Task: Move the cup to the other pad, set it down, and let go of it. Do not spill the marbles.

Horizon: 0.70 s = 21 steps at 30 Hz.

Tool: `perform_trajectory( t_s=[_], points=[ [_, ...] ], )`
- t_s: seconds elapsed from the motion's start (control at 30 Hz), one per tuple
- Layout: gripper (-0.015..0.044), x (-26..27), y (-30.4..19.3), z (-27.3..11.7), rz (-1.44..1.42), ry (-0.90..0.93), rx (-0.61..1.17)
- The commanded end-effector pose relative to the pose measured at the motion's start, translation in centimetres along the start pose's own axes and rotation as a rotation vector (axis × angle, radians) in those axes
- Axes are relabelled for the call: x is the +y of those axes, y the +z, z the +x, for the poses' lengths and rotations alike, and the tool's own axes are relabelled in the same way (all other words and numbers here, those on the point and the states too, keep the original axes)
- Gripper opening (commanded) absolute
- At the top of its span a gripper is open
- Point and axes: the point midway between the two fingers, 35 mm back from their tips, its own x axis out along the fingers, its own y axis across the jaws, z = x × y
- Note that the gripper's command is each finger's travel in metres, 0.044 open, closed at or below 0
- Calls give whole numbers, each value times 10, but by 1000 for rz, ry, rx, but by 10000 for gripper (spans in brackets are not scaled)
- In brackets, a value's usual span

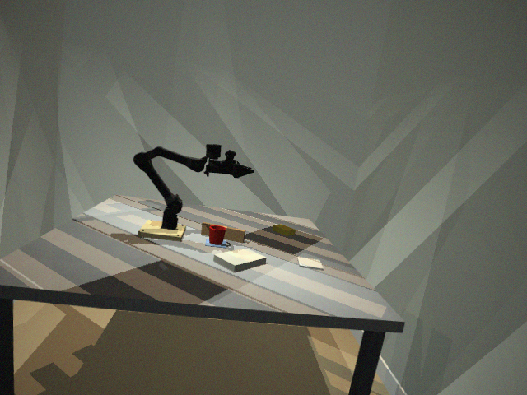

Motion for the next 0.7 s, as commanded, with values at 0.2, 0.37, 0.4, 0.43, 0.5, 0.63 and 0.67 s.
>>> perform_trajectory(
  t_s=[0.2,0.37,0.4,0.43,0.5,0.63,0.67],
  points=[
    [216,-43,-109,-1,-434,9,609],
    [148,-65,-173,-46,-672,239,1062],
    [148,-68,-180,-56,-700,296,1132],
    [148,-70,-187,-67,-723,359,1198],
    [148,-73,-197,-89,-755,496,1317],
    [148,-74,-203,-127,-766,761,1475],
    [148,-75,-203,-130,-766,765,1477]
  ],
)
